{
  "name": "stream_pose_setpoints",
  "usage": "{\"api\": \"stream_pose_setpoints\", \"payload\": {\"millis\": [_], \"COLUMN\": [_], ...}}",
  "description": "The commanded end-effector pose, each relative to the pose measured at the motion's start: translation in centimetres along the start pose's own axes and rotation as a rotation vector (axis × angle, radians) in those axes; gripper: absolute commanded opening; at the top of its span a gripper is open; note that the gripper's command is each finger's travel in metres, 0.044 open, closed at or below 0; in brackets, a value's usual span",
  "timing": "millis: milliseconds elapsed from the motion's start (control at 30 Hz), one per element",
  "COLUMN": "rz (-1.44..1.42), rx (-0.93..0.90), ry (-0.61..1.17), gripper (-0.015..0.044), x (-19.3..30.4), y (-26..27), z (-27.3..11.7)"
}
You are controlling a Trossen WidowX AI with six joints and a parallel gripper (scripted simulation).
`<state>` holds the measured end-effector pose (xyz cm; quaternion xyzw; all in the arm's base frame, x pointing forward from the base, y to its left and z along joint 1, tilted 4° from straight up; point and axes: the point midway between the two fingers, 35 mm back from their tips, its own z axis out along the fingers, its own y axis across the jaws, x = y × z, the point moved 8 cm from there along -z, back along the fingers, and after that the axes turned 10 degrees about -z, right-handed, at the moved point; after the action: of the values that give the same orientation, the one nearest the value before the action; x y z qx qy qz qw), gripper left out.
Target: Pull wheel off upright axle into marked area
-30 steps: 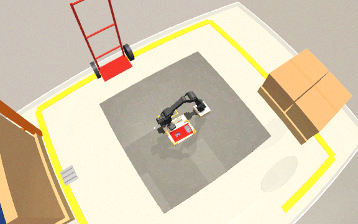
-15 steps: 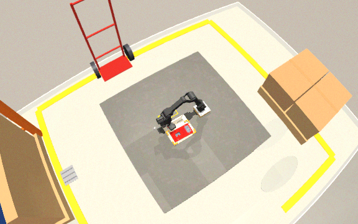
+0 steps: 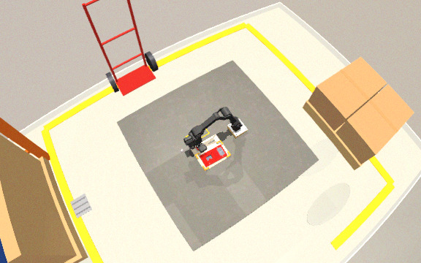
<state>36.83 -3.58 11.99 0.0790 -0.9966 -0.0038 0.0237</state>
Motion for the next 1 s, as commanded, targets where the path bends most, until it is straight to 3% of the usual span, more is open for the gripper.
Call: {"api": "stream_pose_setpoints", "payload": {"millis": [0,967], "rz": [0.001,0.001], "rx": [0.003,0.003], "ry": [-0.017,-0.014], "gripper": [0.0,0.0], "x": [0.02,0.06], "y": [0.03,0.04], "z": [-0.93,-1.88]}}
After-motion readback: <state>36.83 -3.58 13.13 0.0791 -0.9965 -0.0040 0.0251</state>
